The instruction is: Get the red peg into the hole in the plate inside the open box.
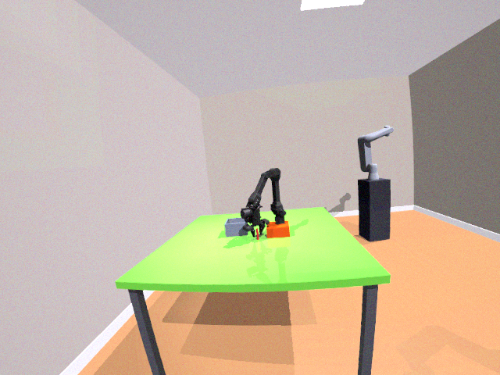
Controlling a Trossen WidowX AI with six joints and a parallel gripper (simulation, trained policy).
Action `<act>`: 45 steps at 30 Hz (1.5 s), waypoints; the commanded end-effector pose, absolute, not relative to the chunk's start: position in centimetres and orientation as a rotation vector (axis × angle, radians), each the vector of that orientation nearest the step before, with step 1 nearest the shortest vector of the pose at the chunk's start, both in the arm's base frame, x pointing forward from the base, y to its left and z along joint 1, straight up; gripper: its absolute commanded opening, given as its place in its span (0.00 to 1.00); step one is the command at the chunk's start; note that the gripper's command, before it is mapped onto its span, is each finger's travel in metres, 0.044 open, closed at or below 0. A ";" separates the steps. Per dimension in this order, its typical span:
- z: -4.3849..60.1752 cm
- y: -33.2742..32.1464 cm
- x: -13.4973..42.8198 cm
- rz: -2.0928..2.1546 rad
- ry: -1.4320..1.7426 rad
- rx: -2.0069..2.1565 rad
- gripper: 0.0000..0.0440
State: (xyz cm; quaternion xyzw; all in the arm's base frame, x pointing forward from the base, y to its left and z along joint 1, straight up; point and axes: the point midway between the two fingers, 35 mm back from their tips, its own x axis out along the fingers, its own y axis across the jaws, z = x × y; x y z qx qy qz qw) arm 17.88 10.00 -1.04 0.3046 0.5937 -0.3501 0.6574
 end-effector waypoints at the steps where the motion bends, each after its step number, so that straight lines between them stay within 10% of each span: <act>1: -1.3 10.1 17.7 -0.805 1.374 0.704 0.35; 7: -1.2 10.2 17.8 -0.804 1.421 0.723 0.00; 45: 10.6 3.9 26.1 -0.697 1.144 0.554 0.00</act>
